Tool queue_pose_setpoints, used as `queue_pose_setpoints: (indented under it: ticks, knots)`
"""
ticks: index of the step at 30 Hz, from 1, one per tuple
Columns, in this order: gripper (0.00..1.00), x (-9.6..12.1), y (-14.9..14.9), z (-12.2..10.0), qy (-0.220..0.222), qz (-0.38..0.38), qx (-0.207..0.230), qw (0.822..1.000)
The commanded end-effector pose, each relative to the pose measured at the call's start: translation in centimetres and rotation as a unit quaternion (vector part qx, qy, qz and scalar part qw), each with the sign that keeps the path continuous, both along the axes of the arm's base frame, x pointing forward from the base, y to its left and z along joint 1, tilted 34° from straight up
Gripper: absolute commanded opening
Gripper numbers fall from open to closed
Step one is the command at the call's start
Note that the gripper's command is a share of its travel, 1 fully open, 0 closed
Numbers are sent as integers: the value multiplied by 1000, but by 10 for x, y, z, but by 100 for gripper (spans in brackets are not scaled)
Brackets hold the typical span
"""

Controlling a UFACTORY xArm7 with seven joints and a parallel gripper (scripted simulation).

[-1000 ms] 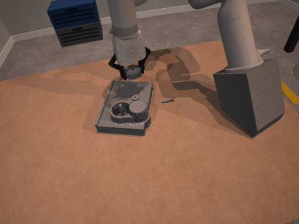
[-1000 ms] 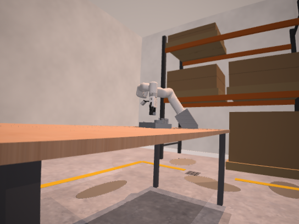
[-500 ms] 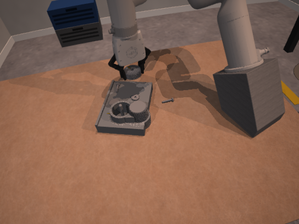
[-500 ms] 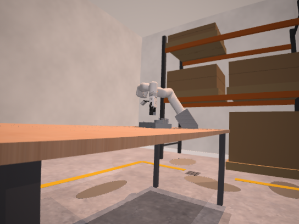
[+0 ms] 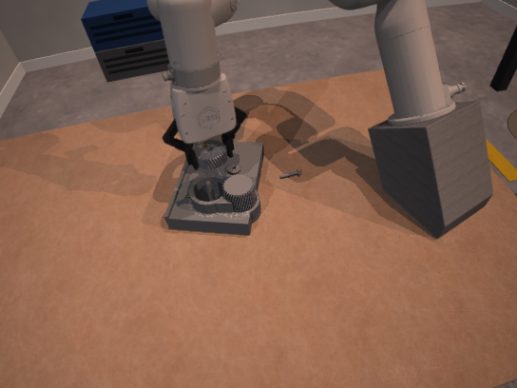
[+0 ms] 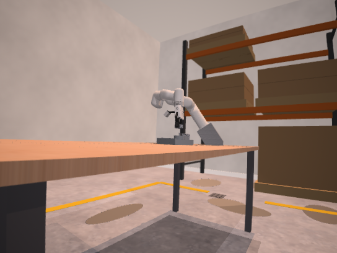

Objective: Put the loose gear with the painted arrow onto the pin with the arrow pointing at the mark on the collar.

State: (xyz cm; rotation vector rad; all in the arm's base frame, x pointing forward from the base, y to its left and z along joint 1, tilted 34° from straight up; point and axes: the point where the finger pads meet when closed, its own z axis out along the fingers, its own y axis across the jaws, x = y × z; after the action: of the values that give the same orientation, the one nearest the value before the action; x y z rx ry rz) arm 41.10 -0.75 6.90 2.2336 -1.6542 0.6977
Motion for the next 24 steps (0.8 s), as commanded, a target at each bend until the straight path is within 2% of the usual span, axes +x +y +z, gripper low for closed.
queue_pose_setpoints:
  ticks: [1, 14, 24]
  knots:
    - [0, 20, 14, -16, 13, -16, -23, 1000]
    - [0, 20, 14, -16, 13, -16, -23, 1000]
    - [0, 23, 9, -25, 13, -16, -23, 1000]
